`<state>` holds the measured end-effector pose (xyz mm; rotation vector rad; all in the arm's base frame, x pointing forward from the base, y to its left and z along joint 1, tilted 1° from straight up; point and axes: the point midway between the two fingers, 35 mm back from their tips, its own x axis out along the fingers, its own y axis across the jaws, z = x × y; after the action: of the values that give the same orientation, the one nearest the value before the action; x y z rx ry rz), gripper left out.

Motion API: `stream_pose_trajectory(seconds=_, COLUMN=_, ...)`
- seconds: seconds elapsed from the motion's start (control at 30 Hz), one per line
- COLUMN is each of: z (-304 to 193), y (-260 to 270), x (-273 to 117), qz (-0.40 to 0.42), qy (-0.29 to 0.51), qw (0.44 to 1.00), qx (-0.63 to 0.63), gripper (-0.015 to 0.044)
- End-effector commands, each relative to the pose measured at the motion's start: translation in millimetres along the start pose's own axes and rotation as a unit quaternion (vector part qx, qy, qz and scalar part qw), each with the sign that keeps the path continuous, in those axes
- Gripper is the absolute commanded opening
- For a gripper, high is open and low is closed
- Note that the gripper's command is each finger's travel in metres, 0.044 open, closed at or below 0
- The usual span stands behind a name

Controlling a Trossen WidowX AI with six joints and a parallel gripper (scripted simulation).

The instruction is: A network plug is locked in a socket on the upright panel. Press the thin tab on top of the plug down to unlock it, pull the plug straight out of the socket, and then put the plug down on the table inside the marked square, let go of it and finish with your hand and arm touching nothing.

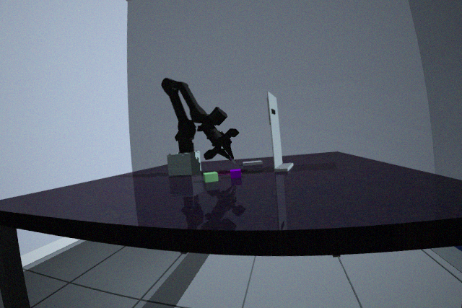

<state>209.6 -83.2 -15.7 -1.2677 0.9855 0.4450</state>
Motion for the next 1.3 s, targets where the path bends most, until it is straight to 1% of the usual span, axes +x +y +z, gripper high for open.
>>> stream_pose_trajectory(seconds=0.0, z=0.6, y=8.1, x=3.2, qz=0.009, qy=-0.002, qw=1.0, qx=0.001, gripper=0.0)
stream_pose_trajectory(seconds=1.27, z=0.7, y=22.7, x=18.3, qz=0.009, qy=-0.001, qw=1.0, qx=0.001, gripper=0.0)
